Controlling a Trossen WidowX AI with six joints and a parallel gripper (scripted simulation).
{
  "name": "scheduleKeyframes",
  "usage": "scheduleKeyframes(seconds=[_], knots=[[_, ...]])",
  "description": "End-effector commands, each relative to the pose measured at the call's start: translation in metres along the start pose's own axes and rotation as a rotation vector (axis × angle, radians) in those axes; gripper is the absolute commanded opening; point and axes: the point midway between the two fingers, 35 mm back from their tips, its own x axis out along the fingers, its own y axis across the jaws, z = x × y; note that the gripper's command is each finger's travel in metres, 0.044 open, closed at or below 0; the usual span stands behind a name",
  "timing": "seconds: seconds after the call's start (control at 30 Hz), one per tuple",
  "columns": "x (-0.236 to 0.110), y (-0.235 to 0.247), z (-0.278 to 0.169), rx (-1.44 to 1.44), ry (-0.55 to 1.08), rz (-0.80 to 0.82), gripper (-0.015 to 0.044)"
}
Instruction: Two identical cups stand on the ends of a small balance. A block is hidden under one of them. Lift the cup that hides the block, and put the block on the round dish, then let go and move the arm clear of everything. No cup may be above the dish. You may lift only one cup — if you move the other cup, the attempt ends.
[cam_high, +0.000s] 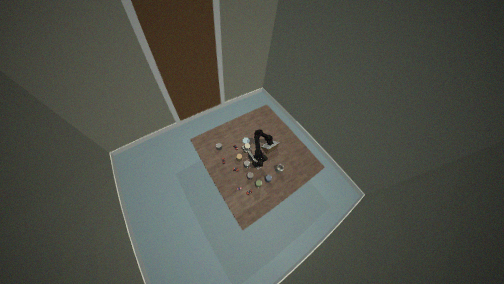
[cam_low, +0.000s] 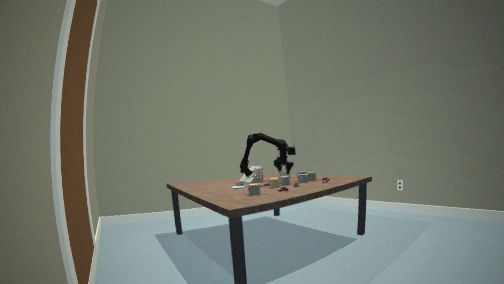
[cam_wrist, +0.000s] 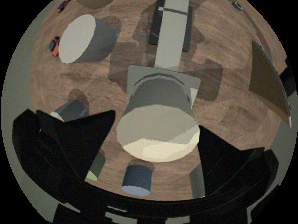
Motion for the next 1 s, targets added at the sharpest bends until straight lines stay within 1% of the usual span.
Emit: scheduleKeyframes(seconds=[0.0,0.33,0.43,0.7,0.97], knots=[[0.006,-0.001,0.001,-0.004,-0.003,0.002,0.0440],[0.019,-0.002,0.001,-0.004,-0.004,0.002,0.0440],[0.019,-0.002,0.001,-0.004,-0.004,0.002,0.0361],[0.019,-0.002,0.001,-0.004,-0.004,0.002,0.0308],[0.014,0.000,0.001,-0.004,-0.004,0.002,0.0098]])
